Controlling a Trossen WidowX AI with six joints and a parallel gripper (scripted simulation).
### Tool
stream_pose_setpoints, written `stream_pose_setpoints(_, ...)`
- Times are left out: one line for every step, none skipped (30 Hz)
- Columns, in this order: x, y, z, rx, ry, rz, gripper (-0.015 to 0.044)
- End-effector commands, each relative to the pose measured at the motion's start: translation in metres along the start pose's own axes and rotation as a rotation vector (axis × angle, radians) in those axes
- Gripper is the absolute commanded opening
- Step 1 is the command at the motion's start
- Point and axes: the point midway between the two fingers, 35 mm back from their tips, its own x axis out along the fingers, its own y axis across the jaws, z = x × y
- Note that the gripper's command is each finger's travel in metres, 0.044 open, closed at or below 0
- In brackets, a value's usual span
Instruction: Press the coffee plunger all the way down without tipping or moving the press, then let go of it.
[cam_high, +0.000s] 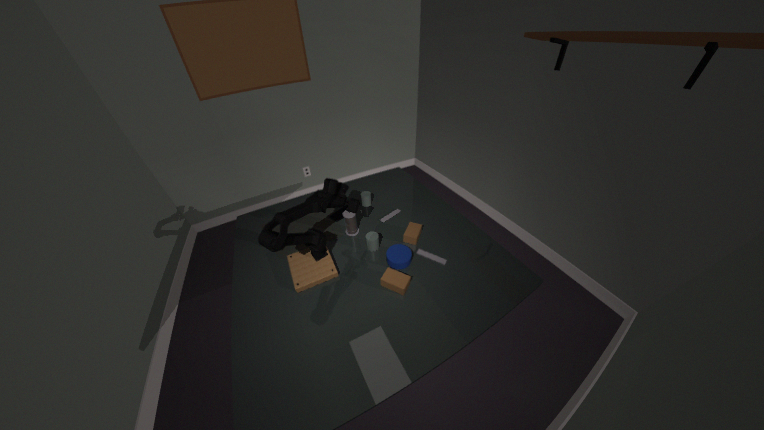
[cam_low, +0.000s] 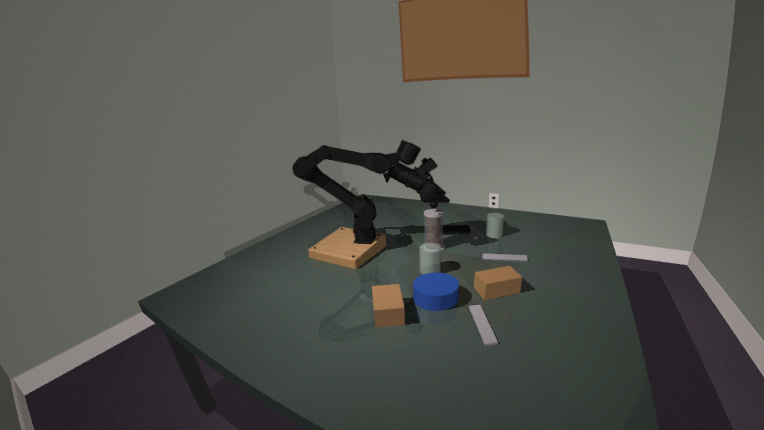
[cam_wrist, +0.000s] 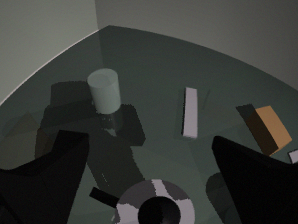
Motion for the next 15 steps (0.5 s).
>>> stream_pose_setpoints(-0.042,-0.001,0.027,0.000,-0.009,-0.007,0.0440)
stream_pose_setpoints(-0.055,-0.002,0.031,-0.003,-0.003,-0.008,0.0440)
stream_pose_setpoints(-0.063,-0.003,0.032,-0.005,0.000,-0.009,0.0440)
stream_pose_setpoints(-0.066,-0.003,0.032,-0.006,0.001,-0.009,0.0440)
stream_pose_setpoints(-0.066,-0.003,0.032,-0.006,0.001,-0.009,0.0440)
stream_pose_setpoints(-0.066,-0.003,0.032,-0.006,0.001,-0.009,0.0440)
stream_pose_setpoints(-0.066,-0.003,0.032,-0.006,0.001,-0.009,0.0440)
stream_pose_setpoints(-0.065,-0.003,0.032,-0.006,0.001,-0.009,0.0440)
stream_pose_setpoints(-0.065,-0.003,0.031,-0.006,0.001,-0.009,0.0440)
stream_pose_setpoints(-0.065,-0.003,0.031,-0.006,0.001,-0.009,0.0440)
stream_pose_setpoints(-0.065,-0.003,0.031,-0.006,0.001,-0.009,0.0440)
stream_pose_setpoints(-0.065,-0.003,0.031,-0.006,0.001,-0.009,0.0440)
stream_pose_setpoints(-0.065,-0.003,0.031,-0.006,0.001,-0.009,0.0440)
stream_pose_setpoints(-0.065,-0.003,0.031,-0.006,0.001,-0.009,0.0440)
stream_pose_setpoints(-0.065,-0.003,0.031,-0.006,0.001,-0.009,0.0440)
